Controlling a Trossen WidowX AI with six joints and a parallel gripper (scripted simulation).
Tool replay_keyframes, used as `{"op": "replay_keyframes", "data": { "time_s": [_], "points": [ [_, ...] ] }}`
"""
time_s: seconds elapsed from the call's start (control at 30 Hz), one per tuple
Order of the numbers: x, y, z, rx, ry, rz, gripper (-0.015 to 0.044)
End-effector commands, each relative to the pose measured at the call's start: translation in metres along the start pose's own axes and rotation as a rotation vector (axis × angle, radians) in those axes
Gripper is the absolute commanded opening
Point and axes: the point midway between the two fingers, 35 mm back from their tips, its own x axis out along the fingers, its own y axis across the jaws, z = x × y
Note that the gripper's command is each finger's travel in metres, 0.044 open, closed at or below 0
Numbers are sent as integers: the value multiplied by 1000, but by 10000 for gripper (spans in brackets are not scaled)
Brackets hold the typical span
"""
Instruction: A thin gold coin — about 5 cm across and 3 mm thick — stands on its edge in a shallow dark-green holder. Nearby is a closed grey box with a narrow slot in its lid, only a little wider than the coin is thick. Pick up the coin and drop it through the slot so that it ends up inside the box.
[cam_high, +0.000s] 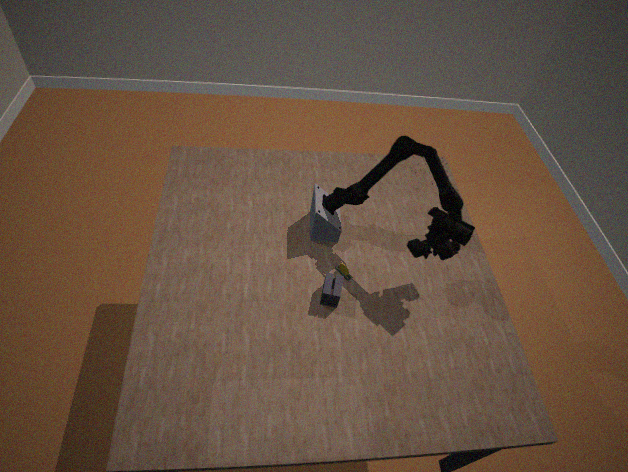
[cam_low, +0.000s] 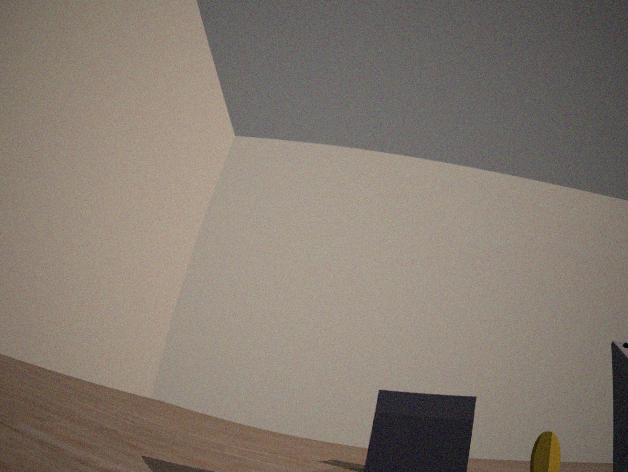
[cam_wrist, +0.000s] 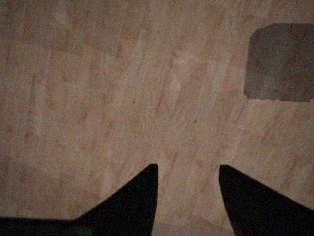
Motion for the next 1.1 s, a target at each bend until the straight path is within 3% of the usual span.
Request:
{"op": "replay_keyframes", "data": {
  "time_s": [0.0, 0.3, 0.6, 0.87, 1.07],
  "points": [
    [-1, -73, 6, -73, 15, -95, 161],
    [-21, -192, -19, -181, 80, -178, 161],
    [-44, -275, -81, -289, 109, -126, 161],
    [-46, -281, -85, -306, 104, -113, 161],
    [-11, -285, -88, -307, 102, -112, 161]
  ]
}}
